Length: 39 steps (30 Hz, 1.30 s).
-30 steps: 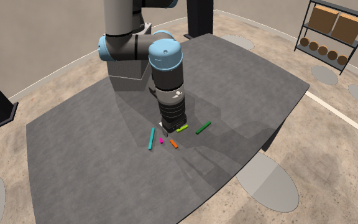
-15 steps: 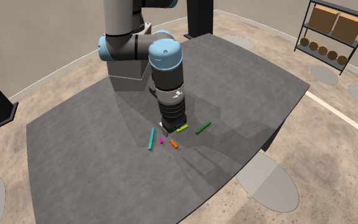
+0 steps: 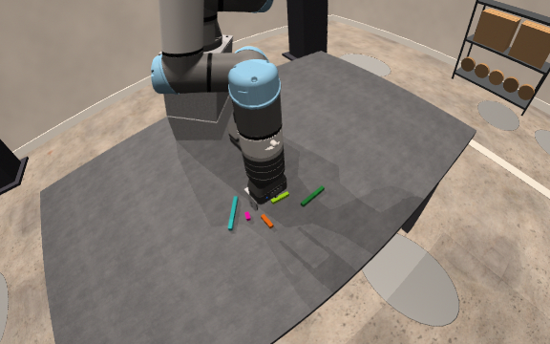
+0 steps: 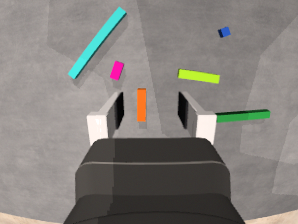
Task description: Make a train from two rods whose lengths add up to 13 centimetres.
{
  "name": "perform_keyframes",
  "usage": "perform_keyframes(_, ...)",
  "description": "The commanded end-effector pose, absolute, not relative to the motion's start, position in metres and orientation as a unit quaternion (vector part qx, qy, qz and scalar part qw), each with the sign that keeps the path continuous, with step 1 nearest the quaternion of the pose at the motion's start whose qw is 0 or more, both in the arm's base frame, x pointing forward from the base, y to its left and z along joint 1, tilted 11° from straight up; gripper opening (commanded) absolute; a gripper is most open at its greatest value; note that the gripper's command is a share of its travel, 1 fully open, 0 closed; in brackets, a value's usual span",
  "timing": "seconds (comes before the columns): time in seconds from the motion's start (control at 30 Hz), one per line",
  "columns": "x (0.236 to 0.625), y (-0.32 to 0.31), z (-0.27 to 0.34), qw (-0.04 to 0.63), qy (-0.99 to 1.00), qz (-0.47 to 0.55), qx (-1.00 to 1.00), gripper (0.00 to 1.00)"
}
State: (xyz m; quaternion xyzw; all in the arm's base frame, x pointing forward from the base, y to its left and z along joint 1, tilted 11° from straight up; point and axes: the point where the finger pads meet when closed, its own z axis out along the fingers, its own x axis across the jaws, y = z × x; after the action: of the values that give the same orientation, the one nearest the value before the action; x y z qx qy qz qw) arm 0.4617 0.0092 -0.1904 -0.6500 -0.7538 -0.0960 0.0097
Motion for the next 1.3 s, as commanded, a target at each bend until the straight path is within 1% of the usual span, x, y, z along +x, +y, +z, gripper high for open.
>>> perform_keyframes(0.0,0.461,0.010,-0.190,0.011,-0.743,-0.096,-0.662,1.00)
perform_keyframes(0.4,0.458,0.017,-0.189,0.021,-0.666,-0.094,-0.740,1.00)
perform_keyframes(0.9,0.453,0.031,-0.187,0.044,-0.459,-0.086,-0.883,1.00)
perform_keyframes(0.97,0.453,0.031,-0.187,0.044,-0.459,-0.086,-0.883,1.00)
perform_keyframes(1.27,0.453,0.039,-0.186,0.058,-0.309,-0.078,-0.946,1.00)
